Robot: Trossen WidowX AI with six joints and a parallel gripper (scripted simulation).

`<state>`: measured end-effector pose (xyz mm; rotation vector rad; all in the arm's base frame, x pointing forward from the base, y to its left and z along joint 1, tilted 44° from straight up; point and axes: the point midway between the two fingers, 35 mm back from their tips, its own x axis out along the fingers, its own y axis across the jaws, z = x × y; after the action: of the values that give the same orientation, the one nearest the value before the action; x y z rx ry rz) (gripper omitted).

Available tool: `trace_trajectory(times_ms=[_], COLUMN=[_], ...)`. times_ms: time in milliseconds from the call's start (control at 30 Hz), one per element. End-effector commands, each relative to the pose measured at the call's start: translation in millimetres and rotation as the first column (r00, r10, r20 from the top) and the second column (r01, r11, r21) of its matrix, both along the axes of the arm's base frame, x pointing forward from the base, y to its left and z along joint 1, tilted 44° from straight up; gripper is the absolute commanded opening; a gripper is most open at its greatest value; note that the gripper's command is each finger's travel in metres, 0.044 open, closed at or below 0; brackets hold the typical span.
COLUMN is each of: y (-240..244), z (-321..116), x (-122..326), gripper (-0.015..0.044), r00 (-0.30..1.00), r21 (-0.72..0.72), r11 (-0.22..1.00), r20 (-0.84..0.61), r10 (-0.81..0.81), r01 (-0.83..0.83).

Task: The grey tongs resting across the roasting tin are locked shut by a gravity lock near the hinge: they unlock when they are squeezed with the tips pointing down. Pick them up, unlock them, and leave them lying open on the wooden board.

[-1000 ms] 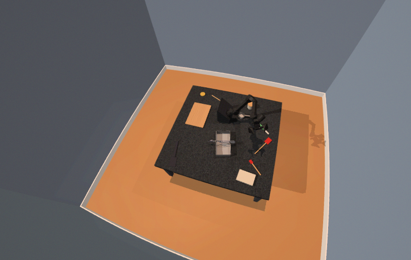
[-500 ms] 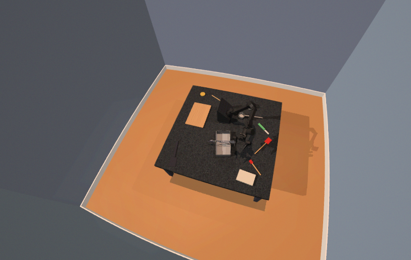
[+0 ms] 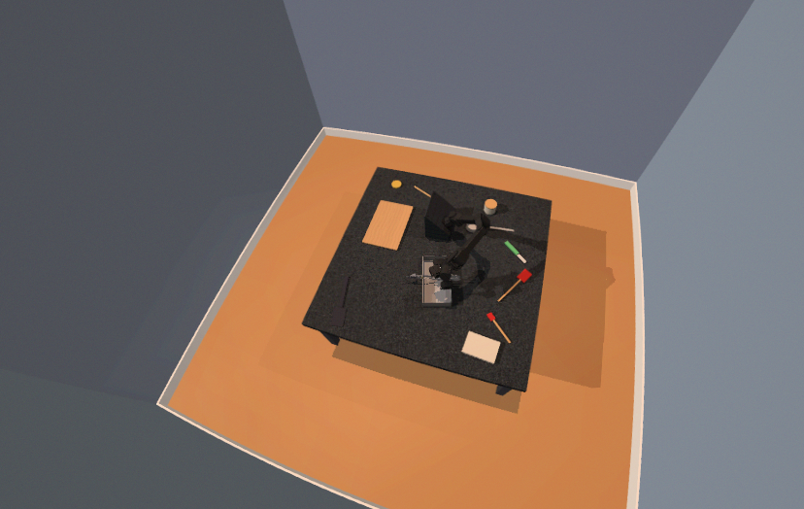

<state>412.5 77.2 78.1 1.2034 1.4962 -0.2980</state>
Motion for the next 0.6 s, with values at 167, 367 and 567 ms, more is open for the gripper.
trace_trajectory(times_ms=[167, 367, 567], y=[-8.0, -15.3, -16.7], z=[-26.5, -33.0, -34.2], x=[-33.1, -35.7, -36.3], gripper=[0.0440, 0.0440, 0.0440], r00=[0.914, 0.914, 0.914], r21=[0.185, 0.185, 0.185], r11=[0.970, 0.971, 0.971], r20=[-0.401, -0.401, -0.401], r10=[-0.069, -0.069, -0.069], r01=[0.154, 0.154, 0.154])
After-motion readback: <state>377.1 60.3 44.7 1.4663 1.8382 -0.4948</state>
